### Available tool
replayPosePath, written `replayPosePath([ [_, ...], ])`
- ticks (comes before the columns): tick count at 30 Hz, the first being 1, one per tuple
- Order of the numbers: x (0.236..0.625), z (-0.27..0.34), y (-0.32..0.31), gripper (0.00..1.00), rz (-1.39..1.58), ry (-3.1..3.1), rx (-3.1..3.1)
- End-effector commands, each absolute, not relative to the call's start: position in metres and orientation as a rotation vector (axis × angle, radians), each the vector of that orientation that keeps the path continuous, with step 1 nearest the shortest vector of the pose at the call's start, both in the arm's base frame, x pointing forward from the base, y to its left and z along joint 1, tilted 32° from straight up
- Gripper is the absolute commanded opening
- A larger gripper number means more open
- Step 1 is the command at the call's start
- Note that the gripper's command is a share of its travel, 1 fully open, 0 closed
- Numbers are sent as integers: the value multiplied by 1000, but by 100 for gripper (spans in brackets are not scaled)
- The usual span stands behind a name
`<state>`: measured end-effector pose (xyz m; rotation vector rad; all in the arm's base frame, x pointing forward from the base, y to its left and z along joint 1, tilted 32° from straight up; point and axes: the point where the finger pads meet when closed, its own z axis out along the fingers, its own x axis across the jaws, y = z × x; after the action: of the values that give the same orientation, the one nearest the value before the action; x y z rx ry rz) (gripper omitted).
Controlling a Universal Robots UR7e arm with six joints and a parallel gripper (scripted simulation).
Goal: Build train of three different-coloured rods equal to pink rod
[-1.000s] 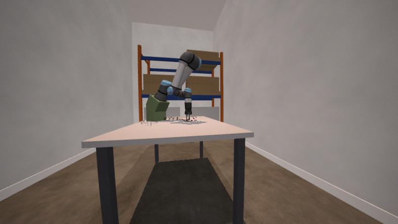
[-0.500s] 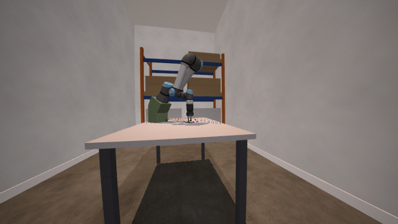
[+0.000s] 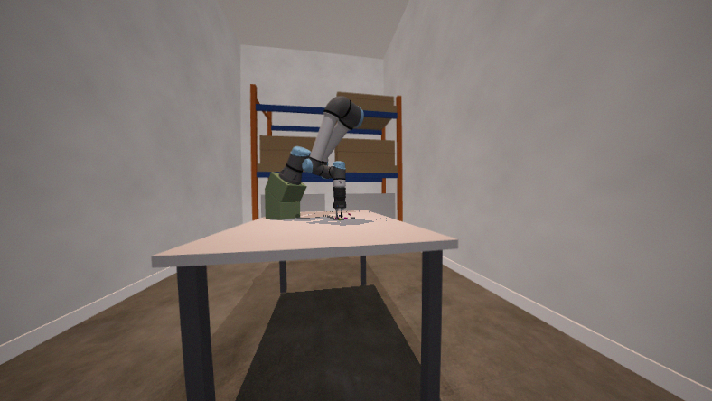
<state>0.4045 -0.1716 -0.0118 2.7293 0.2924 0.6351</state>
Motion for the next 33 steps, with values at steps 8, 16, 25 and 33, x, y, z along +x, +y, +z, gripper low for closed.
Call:
replayPosePath([
  [8, 409, -20, -174, 54, 636, 293, 2729],
  [16, 410, -21, -175, 54, 636, 293, 2729],
  [25, 410, -21, -175, 54, 636, 293, 2729],
  [33, 410, -21, -175, 54, 636, 293, 2729],
])
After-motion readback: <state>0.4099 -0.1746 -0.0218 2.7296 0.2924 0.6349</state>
